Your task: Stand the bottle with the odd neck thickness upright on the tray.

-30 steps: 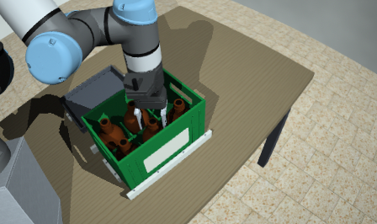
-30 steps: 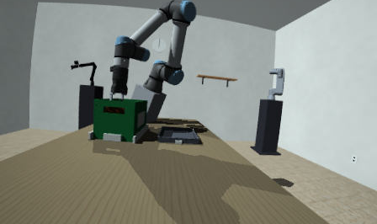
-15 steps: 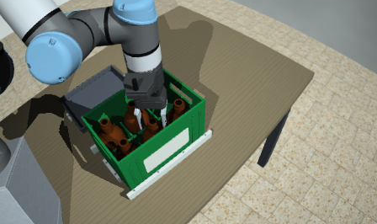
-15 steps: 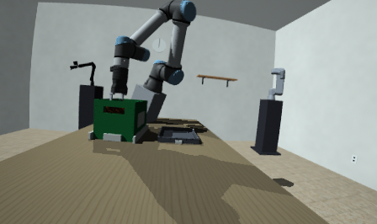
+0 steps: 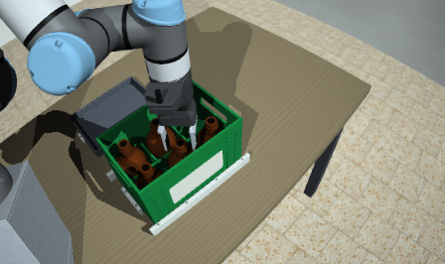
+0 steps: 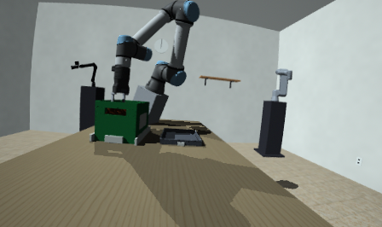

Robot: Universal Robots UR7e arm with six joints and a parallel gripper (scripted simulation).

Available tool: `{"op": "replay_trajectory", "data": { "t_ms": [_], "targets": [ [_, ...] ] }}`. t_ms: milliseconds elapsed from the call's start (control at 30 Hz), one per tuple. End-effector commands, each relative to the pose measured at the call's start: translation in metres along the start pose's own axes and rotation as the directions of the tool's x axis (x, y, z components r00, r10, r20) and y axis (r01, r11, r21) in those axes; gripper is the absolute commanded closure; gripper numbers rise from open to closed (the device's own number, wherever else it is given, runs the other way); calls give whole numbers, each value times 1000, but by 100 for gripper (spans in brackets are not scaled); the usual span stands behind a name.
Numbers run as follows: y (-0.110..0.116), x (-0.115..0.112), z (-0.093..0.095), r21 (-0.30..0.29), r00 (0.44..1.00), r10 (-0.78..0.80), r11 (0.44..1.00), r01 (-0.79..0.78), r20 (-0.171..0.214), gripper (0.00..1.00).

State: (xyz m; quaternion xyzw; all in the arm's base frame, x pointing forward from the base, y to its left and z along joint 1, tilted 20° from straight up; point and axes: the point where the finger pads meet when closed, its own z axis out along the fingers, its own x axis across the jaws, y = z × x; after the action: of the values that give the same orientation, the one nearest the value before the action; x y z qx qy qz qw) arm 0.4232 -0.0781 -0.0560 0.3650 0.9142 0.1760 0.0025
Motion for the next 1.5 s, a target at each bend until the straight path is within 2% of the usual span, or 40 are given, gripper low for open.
{"op": "replay_trajectory", "data": {
  "t_ms": [0, 133, 600, 900, 1133, 1167, 1467],
  "targets": [
    [0, 0, -9, 0, 1000, 0, 1000, 0, 1, 0],
    [0, 0, -15, 0, 1000, 0, 1000, 0, 1, 0],
    [0, 0, -60, 0, 1000, 0, 1000, 0, 1, 0],
    [0, 0, -73, 0, 1000, 0, 1000, 0, 1, 0],
    [0, 0, -76, 0, 1000, 0, 1000, 0, 1, 0],
    [0, 0, -76, 0, 1000, 0, 1000, 0, 1, 100],
    [0, 0, -76, 0, 1000, 0, 1000, 0, 1, 100]
  ]
}}
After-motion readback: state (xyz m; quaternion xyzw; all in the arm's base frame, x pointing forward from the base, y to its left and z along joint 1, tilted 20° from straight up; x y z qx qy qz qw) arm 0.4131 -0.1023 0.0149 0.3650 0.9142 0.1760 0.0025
